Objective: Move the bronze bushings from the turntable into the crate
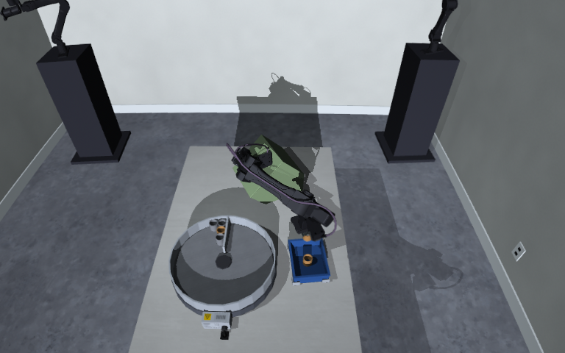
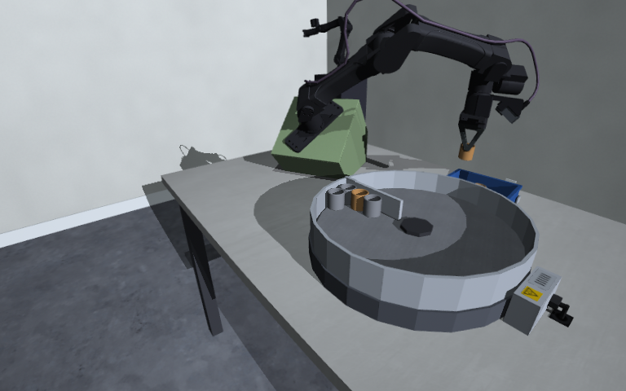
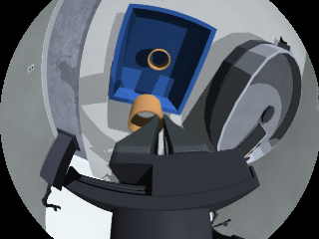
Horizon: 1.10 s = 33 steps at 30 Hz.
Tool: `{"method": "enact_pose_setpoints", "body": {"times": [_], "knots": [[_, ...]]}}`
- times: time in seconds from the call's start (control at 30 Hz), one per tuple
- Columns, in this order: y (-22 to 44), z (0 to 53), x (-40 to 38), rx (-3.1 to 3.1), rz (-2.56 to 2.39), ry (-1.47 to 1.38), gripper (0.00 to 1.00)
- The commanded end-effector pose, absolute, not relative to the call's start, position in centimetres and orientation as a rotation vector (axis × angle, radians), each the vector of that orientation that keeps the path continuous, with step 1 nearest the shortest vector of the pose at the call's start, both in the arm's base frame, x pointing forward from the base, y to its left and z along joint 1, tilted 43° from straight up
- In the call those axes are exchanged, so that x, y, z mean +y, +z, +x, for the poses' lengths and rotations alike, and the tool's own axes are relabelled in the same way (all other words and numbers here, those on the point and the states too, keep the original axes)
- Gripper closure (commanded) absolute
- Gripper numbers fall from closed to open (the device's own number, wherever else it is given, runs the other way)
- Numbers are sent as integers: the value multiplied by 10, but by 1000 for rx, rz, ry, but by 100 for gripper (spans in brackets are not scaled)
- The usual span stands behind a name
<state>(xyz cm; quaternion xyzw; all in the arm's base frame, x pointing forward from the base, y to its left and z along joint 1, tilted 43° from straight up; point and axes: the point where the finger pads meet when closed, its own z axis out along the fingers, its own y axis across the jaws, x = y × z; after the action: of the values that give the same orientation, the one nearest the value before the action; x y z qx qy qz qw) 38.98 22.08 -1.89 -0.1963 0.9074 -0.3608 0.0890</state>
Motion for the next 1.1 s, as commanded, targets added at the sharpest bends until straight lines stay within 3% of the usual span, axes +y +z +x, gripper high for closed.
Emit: {"method": "enact_pose_setpoints", "body": {"times": [0.0, 1.07], "knots": [[10, 387, 255, 2643, -592, -979, 100], [7, 387, 254, 2638, -600, -992, 100]]}}
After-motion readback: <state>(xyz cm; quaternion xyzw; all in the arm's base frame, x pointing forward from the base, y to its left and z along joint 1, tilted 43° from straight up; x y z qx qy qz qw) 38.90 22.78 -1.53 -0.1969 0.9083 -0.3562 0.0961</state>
